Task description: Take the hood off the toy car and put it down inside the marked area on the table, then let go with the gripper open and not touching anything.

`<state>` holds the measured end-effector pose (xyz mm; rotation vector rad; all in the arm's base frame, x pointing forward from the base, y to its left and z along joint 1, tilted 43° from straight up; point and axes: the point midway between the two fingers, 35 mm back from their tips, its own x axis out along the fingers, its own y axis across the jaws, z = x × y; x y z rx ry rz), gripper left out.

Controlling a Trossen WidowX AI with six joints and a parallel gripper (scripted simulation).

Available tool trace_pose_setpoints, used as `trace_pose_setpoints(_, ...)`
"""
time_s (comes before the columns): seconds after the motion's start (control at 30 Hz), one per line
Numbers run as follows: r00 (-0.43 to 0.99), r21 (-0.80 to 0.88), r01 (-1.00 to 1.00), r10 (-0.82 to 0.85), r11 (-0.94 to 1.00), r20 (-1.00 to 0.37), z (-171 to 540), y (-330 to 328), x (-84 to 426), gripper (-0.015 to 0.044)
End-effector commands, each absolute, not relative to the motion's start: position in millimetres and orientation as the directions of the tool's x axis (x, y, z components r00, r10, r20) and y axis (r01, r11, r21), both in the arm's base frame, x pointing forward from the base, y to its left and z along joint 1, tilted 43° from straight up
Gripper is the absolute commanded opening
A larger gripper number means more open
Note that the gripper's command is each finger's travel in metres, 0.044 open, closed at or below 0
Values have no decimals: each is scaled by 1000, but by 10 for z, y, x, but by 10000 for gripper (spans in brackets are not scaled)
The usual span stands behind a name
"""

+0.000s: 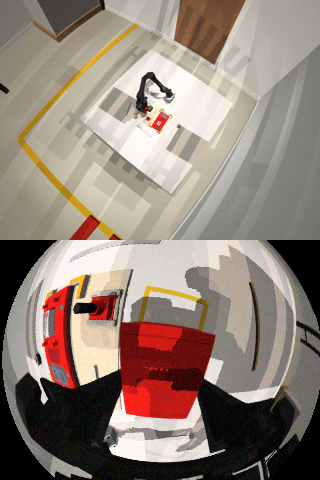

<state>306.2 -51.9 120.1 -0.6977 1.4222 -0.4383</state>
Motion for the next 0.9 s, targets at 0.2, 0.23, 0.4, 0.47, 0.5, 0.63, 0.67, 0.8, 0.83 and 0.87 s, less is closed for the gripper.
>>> trace_pose_setpoints(0.2,120,-676,-131,-666,725,-737,1139,-591,3060,0)
trace_pose_setpoints(0.23,120,-676,-131,-666,725,-737,1133,-598,3061,0)
trace_pose_setpoints(0.4,120,-677,-131,-666,724,-736,1101,-631,3061,0)
trace_pose_setpoints(0.47,120,-677,-130,-667,724,-736,1088,-644,3061,0)
trace_pose_setpoints(0.5,120,-678,-130,-667,724,-736,1082,-651,3061,0)
trace_pose_setpoints(0.63,120,-678,-130,-667,723,-735,1061,-673,3060,0)
trace_pose_setpoints(0.67,120,-678,-130,-667,723,-735,1060,-674,3060,0)
trace_pose_setpoints(0.8,120,-678,-130,-667,723,-735,1054,-679,3061,0)
trace_pose_setpoints(0.83,120,-678,-130,-667,723,-735,1051,-682,3062,0)
trace_pose_setpoints(0.87,120,-678,-130,-667,723,-735,1048,-685,3062,0)
